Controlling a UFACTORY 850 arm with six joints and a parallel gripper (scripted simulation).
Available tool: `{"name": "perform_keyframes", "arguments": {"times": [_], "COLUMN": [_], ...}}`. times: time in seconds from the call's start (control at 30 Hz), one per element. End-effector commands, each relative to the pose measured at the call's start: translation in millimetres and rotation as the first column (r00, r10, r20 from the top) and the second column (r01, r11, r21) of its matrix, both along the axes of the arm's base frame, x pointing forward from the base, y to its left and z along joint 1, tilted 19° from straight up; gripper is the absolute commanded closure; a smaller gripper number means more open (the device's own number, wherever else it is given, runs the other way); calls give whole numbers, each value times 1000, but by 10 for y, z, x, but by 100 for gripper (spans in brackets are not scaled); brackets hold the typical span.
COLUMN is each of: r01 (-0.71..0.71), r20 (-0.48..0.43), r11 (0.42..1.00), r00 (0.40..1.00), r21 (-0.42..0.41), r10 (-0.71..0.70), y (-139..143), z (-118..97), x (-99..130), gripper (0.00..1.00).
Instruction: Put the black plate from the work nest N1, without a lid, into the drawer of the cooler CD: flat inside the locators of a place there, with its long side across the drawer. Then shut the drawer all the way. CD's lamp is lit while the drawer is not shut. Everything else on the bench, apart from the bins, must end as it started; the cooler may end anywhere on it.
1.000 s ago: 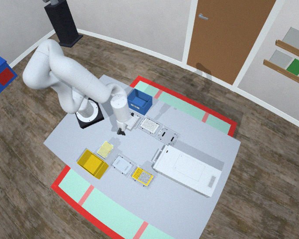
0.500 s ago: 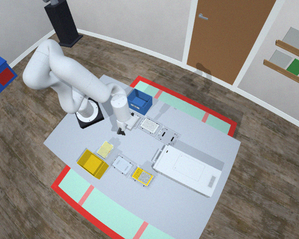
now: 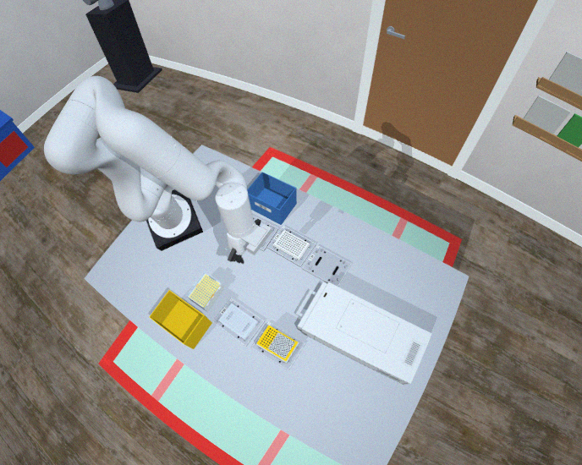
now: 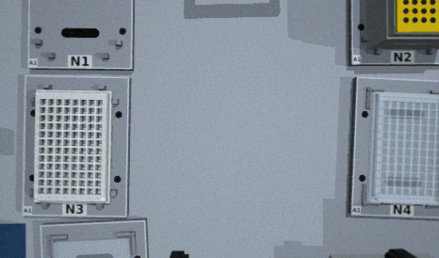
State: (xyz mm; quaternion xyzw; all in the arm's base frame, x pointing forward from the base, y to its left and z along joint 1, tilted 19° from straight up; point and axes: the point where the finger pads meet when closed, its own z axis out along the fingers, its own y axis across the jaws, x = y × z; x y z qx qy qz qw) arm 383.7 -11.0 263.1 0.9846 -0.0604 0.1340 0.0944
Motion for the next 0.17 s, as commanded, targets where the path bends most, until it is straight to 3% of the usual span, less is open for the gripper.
{"name": "perform_keyframes", "arguments": {"times": [0.0,0.13], "r01": [0,0], "r20": [2,2], "r11": [1000,1000], "r00": [1000,1000], "r21": [0,0], "r10": [0,0], "y": [1,1], "z": [7,7], "x": [6,6], "gripper": [0,0]}}
